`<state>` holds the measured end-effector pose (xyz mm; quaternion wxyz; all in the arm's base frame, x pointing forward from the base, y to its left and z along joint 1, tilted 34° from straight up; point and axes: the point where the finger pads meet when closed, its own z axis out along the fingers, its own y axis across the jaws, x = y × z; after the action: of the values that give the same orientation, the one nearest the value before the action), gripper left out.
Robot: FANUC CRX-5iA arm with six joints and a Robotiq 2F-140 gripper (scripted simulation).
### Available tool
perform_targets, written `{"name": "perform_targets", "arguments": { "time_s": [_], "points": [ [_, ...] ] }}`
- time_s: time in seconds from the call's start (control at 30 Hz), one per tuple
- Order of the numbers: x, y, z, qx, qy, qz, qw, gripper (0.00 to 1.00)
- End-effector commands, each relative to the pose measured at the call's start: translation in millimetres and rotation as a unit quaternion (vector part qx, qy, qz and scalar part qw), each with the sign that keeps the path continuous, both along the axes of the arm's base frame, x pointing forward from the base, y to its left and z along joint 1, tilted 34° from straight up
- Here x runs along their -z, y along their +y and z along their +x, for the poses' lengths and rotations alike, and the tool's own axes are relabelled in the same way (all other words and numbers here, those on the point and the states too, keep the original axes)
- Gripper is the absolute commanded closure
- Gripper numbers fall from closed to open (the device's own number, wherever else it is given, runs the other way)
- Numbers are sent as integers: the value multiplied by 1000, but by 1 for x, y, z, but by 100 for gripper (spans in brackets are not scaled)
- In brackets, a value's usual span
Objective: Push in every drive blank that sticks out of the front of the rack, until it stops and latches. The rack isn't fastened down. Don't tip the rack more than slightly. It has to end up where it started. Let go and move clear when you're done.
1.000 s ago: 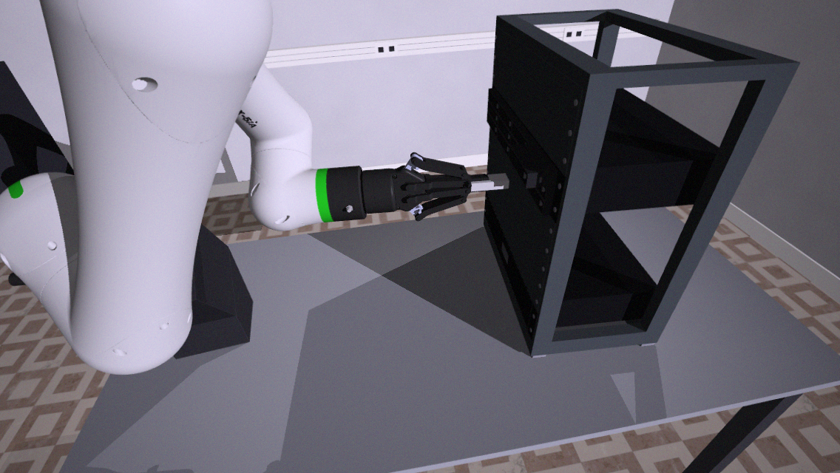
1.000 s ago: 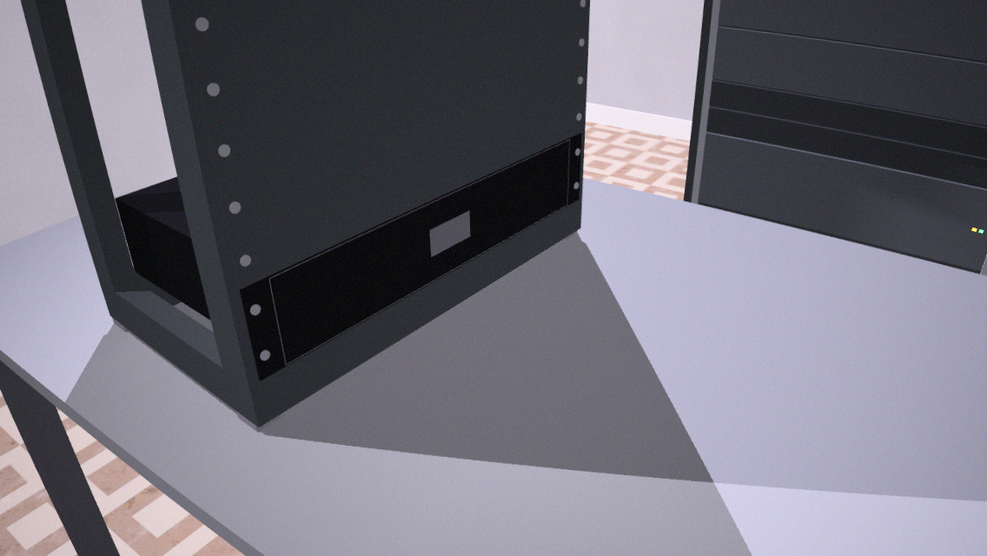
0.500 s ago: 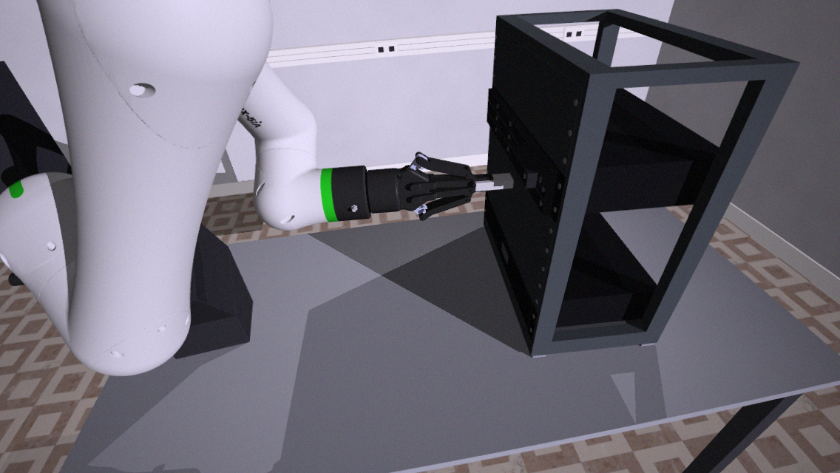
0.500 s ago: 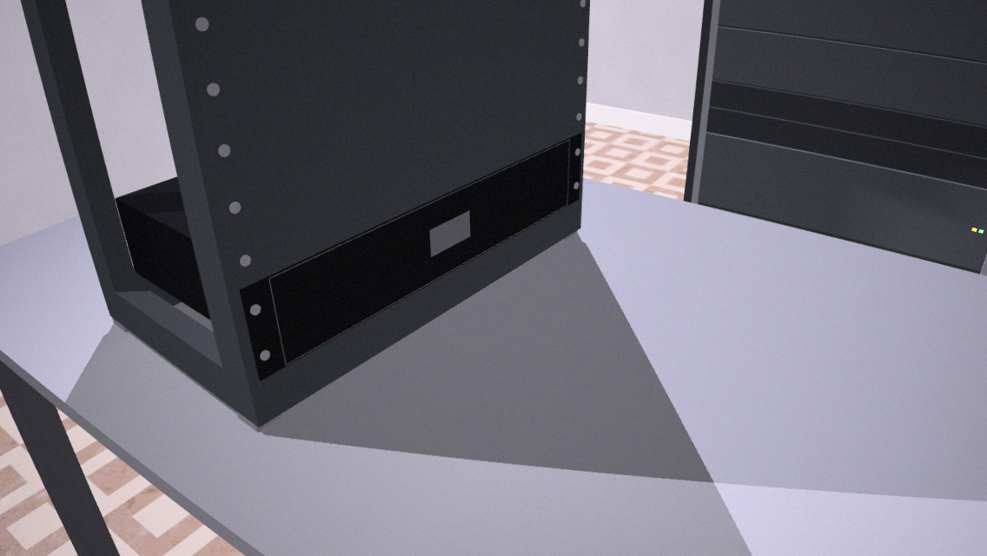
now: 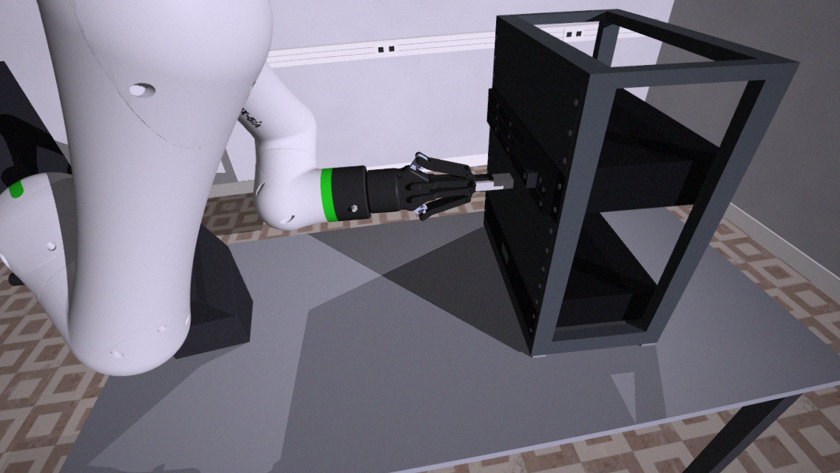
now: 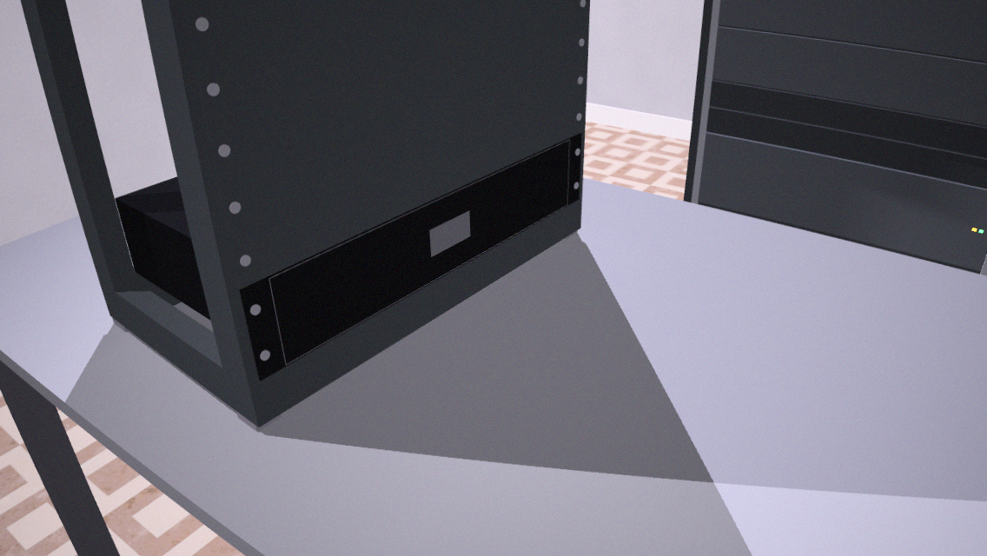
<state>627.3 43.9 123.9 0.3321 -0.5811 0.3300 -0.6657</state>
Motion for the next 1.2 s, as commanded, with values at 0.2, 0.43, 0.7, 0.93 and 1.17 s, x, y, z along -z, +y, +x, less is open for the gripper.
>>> {"name": "perform_targets", "arguments": {
  "time_s": [0.2,0.43,0.7,0.93,1.17],
  "points": [
    [-1,1,1,0,-1,0,1000,90],
    [-2,0,9,0,-1,0,1000,90],
    [-2,0,10,0,-1,0,1000,90],
    [-2,0,14,0,-1,0,1000,90],
    [-3,0,20,0,-1,0,1000,90]
  ]
}}
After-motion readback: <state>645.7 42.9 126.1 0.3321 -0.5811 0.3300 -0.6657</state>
